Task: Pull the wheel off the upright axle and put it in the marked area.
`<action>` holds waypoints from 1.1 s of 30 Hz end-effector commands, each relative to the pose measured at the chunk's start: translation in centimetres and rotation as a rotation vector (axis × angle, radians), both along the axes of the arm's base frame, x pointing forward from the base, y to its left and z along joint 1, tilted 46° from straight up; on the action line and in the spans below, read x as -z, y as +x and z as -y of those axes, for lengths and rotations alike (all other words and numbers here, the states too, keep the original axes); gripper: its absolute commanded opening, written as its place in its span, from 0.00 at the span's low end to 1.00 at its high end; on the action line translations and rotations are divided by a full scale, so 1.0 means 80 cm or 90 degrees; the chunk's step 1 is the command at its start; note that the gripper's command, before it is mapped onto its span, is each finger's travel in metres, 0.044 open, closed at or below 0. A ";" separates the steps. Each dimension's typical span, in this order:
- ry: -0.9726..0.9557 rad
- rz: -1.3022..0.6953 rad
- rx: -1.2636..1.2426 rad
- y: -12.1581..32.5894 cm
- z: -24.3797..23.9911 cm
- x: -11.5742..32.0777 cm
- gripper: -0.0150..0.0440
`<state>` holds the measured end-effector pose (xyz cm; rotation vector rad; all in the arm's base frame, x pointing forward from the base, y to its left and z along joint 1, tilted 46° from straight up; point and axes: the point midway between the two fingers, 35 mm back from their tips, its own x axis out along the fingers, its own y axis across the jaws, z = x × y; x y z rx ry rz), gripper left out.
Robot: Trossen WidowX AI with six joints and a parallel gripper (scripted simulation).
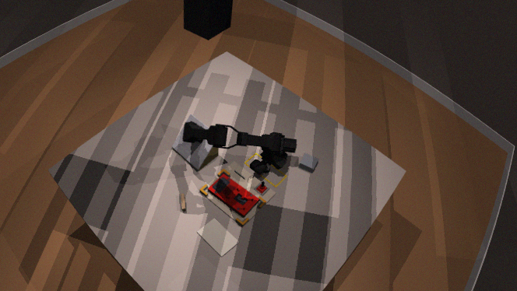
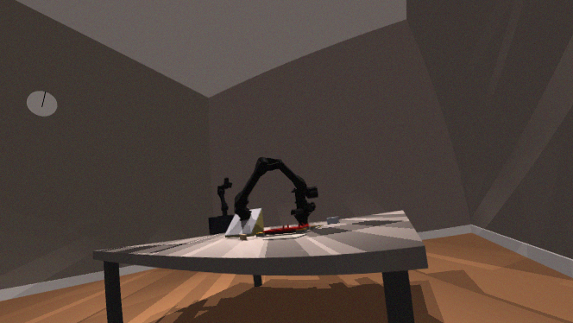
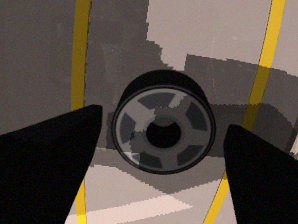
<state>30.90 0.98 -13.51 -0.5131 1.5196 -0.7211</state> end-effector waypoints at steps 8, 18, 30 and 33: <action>0.001 0.003 -0.003 0.007 -0.052 -0.051 0.76; 0.004 0.000 -0.005 -0.069 -0.072 -0.101 1.00; 0.002 -0.001 -0.003 -0.095 -0.076 -0.119 1.00; 0.002 -0.001 -0.003 -0.095 -0.076 -0.119 1.00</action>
